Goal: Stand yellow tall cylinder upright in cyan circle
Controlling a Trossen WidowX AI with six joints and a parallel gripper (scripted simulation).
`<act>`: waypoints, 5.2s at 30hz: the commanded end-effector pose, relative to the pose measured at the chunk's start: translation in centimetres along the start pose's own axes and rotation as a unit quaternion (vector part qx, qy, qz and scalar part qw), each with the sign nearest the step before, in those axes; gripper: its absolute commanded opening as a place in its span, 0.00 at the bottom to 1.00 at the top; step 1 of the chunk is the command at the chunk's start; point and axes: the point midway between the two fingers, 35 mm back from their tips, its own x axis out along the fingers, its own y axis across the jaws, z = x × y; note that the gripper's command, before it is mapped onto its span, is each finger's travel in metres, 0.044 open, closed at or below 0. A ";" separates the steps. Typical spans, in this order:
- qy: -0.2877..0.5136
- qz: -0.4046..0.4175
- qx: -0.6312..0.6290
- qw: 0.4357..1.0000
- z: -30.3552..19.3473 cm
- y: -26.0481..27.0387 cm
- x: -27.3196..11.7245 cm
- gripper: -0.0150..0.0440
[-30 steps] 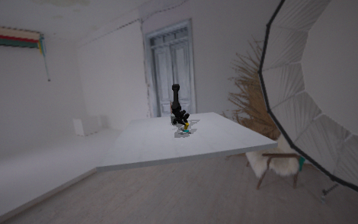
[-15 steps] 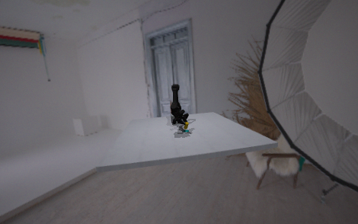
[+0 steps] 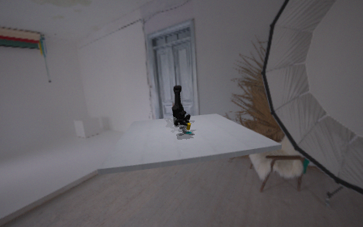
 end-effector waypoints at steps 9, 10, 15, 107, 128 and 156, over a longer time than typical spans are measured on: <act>-0.032 0.011 -0.004 0.999 -0.1 0.5 -0.9 0.43; -0.034 0.011 -0.004 0.999 -0.1 0.5 -0.9 0.43; -0.047 0.015 -0.008 0.999 0.0 0.7 -1.3 0.43; -0.168 0.079 -0.087 0.979 -1.5 5.3 -7.0 0.43; -0.140 0.091 -0.103 0.981 -7.6 4.6 -4.2 0.43; -0.132 0.095 -0.105 0.981 -8.8 4.6 -3.0 0.83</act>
